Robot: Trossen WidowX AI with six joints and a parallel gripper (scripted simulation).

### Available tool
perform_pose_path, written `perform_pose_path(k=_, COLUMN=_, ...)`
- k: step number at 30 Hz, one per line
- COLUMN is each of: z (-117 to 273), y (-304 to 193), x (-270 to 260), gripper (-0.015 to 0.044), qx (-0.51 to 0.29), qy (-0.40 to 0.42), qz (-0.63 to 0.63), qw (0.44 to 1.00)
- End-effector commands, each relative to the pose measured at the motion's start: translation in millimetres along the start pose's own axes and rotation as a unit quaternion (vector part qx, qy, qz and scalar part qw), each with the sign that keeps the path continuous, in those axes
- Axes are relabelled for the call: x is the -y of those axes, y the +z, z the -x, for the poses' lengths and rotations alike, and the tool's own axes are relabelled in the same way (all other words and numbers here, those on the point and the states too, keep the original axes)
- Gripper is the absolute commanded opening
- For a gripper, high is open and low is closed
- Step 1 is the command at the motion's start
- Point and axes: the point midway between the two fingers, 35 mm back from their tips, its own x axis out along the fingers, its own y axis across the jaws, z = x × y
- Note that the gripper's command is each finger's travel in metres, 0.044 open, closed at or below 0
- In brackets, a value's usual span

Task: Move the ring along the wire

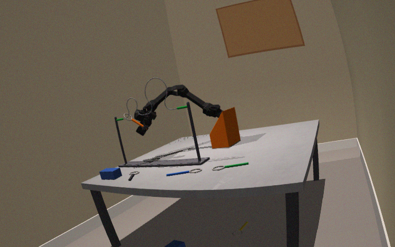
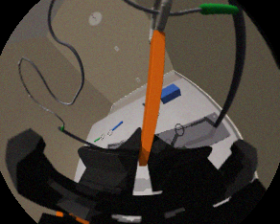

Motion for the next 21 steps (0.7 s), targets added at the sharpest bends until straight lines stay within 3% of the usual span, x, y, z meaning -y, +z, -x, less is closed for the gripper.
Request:
perform_pose_path(k=1, z=1, y=1, x=-15, gripper=-0.0150, qx=0.001, qy=0.023, qz=-0.038, qw=0.999)
perform_pose_path(k=21, z=14, y=22, x=-86, gripper=-0.0150, qx=0.000, qy=0.143, qz=-0.253, qw=0.957)
